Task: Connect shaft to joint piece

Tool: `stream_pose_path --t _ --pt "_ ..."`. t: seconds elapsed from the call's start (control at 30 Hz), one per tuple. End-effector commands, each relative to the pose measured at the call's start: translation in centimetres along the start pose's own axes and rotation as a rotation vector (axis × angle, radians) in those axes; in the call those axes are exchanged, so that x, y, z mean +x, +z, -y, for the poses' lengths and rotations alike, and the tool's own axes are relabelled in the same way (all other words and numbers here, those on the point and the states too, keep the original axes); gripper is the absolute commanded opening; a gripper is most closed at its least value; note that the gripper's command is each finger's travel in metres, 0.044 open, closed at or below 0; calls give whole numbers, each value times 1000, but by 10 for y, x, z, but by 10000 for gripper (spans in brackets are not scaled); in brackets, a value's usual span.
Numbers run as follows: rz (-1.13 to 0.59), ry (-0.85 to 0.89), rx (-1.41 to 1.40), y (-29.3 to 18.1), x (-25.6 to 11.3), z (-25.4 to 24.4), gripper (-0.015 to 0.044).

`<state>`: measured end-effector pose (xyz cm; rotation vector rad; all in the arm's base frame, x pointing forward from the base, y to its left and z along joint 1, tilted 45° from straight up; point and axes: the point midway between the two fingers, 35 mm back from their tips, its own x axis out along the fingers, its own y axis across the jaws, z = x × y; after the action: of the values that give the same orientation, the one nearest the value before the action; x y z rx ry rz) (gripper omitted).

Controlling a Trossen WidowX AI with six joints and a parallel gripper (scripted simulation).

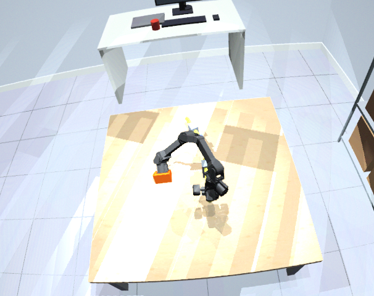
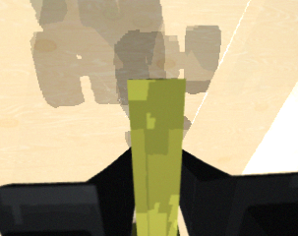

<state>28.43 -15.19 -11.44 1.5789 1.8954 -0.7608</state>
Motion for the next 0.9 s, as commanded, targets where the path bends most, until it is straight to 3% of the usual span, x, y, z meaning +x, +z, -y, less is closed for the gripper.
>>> stream_pose_path --t 0.0,0.87 --pt "0 0 0 0 0 0 0" --pt "-3 113 4 -33 1 0 0"
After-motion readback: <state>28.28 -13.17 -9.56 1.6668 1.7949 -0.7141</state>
